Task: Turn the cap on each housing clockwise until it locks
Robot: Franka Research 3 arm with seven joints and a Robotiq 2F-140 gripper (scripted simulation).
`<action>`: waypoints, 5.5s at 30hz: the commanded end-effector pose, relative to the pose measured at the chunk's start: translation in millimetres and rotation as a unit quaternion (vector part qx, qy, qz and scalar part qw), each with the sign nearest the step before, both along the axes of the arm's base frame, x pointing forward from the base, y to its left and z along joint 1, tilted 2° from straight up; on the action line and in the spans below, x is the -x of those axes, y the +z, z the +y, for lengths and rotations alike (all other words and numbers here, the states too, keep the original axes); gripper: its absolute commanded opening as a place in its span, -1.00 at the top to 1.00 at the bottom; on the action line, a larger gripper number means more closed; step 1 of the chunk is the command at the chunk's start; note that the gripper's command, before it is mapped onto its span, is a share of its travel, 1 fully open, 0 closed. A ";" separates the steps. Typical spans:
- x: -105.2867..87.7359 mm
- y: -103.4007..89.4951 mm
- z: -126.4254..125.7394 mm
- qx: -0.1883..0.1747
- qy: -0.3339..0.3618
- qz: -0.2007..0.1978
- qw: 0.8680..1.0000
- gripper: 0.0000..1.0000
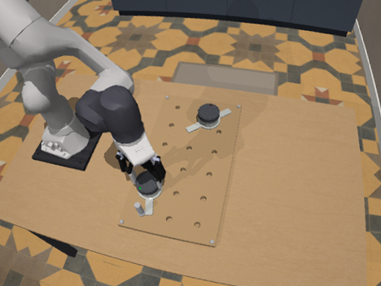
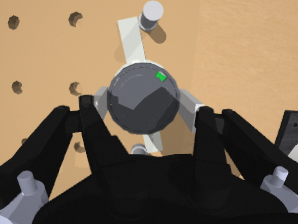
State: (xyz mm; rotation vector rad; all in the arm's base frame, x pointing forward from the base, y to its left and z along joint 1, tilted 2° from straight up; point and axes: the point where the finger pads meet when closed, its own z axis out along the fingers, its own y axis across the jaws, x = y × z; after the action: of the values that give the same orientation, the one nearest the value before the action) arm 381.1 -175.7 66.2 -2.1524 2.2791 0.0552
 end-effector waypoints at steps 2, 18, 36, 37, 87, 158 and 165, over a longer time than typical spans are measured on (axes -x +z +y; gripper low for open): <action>-1.2 -0.3 0.2 0.001 -0.023 -0.002 1.000 0.80; -1.2 -0.3 0.2 0.001 -0.023 -0.002 1.000 -0.55; -1.2 -0.3 0.2 0.001 -0.023 -0.002 1.000 -0.55; -1.2 -0.3 0.2 0.001 -0.023 -0.002 1.000 -0.55; -1.9 52.4 -1.4 0.001 -0.023 -0.002 1.000 -0.55; 0.2 68.2 -1.0 -0.009 0.686 -0.024 0.727 -0.55; 0.2 68.2 -1.0 -0.012 0.699 -0.023 0.715 -0.55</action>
State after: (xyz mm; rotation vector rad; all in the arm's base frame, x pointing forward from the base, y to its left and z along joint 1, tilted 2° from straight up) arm 387.0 -173.7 135.8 -3.0947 0.3273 -0.0169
